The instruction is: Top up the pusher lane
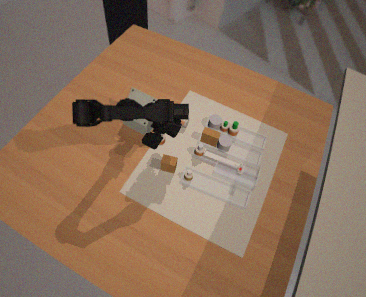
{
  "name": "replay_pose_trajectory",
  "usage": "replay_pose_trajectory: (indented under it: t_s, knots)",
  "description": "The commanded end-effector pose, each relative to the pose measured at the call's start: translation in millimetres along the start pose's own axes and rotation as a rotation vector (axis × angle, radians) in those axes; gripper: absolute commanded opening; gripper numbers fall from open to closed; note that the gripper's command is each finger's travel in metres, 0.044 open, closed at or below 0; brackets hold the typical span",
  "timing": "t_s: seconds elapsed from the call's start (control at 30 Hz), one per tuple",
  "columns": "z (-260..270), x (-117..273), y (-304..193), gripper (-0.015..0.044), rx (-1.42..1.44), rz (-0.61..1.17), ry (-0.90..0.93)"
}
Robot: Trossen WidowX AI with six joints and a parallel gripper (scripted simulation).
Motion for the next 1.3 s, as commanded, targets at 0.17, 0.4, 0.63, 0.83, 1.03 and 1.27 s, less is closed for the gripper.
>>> replay_pose_trajectory:
  t_s: [0.17,0.4,0.63,0.83,1.03,1.27]
  knots:
    - [1.1,39.4,-3.4,0.0000,-0.011,-0.001,-0.010]
    - [3.8,45.2,0.6,0.0000,-0.008,-0.001,-0.013]
    - [18.3,38.9,26.5,0.0000,0.008,-0.001,-0.009]
    - [32.6,30.8,47.8,0.0000,0.030,-0.005,-0.008]
    - [46.7,19.8,69.3,0.0000,0.047,-0.007,-0.009]
    - [62.6,3.1,94.0,0.0000,0.060,-0.006,-0.011]
Point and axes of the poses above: the point midway between the two fingers, 35 mm back from their tips, its own x axis back along the fingers, its own z axis across the jaws, y = z × x, the point moved 4 cm from there along x, back along the fingers, and after that the axes turned 7 degrees about -x, right-handed, at the moved point
